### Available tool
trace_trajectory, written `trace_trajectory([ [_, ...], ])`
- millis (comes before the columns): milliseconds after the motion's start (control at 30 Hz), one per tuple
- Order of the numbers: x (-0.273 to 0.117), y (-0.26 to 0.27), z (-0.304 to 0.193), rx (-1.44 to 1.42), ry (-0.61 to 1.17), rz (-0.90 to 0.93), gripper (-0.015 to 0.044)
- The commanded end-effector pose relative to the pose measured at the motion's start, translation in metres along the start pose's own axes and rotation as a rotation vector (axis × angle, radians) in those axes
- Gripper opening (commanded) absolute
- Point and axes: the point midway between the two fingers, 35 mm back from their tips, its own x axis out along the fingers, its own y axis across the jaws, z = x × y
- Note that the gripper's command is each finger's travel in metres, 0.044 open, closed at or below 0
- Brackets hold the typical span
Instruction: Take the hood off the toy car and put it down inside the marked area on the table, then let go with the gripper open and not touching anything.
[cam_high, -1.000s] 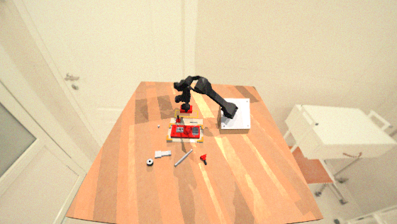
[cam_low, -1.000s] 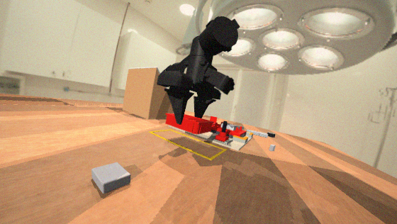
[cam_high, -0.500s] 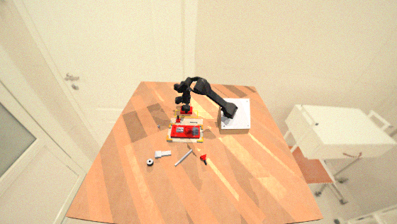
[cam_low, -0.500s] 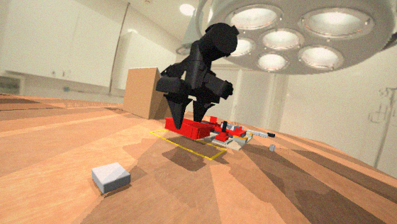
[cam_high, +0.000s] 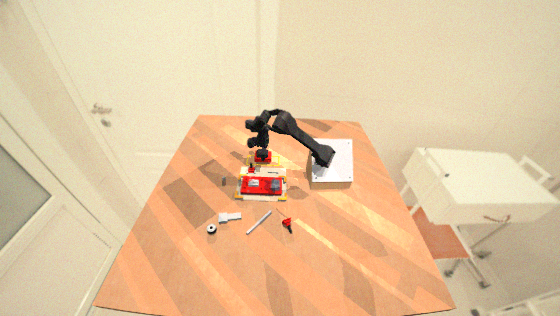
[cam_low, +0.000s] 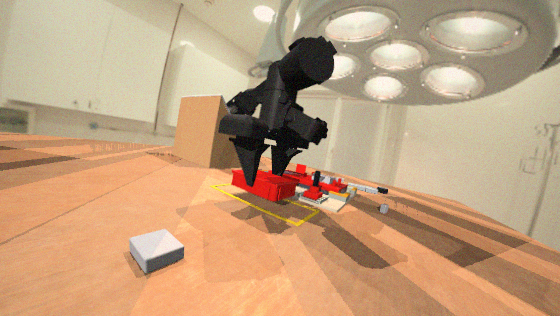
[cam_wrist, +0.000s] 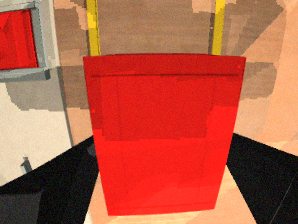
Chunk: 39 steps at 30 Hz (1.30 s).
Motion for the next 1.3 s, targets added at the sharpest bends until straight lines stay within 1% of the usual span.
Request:
trace_trajectory([
  [0,0.002,0.0,0.0,0.005,-0.002,0.003,0.0],
  [1000,0.017,0.001,0.0,0.005,-0.002,0.004,0.0],
  [1267,0.015,0.0,0.0,0.0,0.0,0.001,0.021],
])
